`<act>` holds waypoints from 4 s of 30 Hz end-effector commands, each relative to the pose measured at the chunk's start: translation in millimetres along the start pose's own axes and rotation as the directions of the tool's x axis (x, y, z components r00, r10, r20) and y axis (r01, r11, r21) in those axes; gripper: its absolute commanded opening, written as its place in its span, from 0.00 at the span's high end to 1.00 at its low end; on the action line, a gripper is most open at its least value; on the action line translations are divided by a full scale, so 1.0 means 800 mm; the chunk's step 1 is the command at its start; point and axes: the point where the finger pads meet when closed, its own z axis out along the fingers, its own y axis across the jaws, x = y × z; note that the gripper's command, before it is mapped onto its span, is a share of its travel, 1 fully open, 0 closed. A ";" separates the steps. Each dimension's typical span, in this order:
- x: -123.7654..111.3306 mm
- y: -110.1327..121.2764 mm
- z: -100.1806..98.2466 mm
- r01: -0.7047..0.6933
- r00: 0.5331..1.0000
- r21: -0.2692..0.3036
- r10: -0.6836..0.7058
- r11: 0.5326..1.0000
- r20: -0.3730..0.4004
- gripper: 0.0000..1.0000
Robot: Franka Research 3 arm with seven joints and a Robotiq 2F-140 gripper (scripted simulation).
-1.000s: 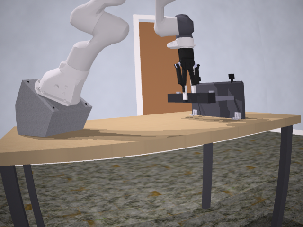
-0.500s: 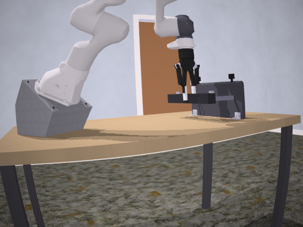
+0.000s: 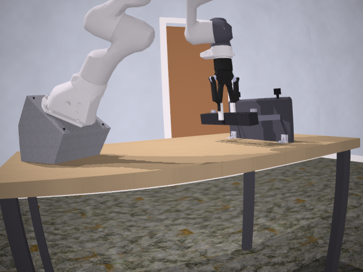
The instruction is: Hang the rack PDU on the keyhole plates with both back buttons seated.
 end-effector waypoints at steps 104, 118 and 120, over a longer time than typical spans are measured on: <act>0.005 -0.152 -0.082 0.008 1.000 -0.006 -0.008 1.000 -0.008 0.00; 0.005 -0.160 -0.082 0.008 1.000 -0.006 -0.008 1.000 -0.008 0.00; 0.005 -0.160 -0.082 0.008 1.000 -0.006 -0.008 1.000 -0.008 0.00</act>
